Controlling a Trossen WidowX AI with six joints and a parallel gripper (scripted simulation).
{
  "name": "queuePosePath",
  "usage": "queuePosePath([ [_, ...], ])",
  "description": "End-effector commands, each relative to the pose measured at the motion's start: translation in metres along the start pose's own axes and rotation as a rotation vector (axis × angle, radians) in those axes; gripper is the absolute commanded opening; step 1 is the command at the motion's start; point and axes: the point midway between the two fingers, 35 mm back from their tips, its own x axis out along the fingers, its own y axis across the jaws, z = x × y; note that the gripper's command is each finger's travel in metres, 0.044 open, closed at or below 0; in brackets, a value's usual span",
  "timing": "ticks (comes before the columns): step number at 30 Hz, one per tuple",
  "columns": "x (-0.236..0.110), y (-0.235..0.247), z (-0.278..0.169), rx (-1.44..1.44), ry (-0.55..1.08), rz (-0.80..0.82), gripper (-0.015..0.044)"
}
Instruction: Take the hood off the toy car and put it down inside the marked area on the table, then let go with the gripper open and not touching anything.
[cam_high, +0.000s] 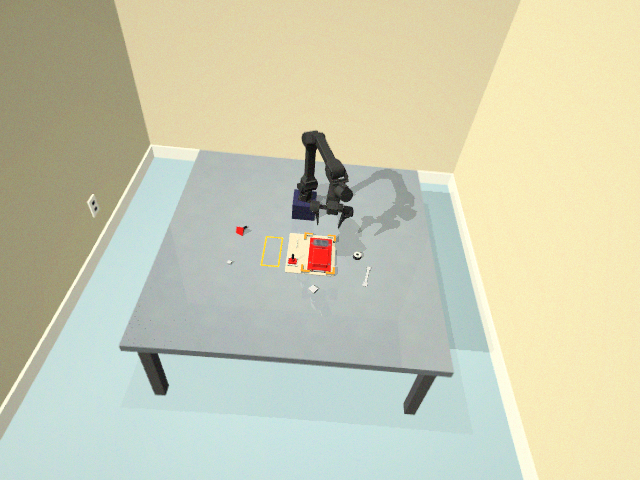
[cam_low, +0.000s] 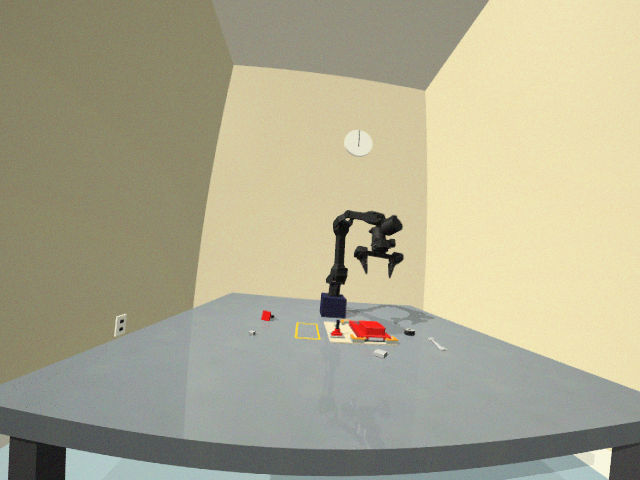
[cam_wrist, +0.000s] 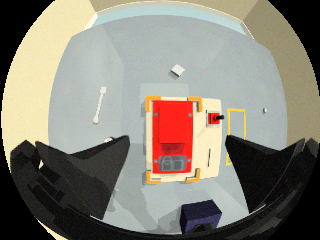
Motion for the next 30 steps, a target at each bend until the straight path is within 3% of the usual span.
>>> queuePosePath([
  [1,0.047,-0.004,-0.001,-0.008,0.143,0.016,0.0440],
  [8,0.121,-0.020,-0.013,0.011,0.356,0.076,0.0440],
  [30,0.133,-0.008,-0.012,0.013,0.361,0.079,0.0440],
])
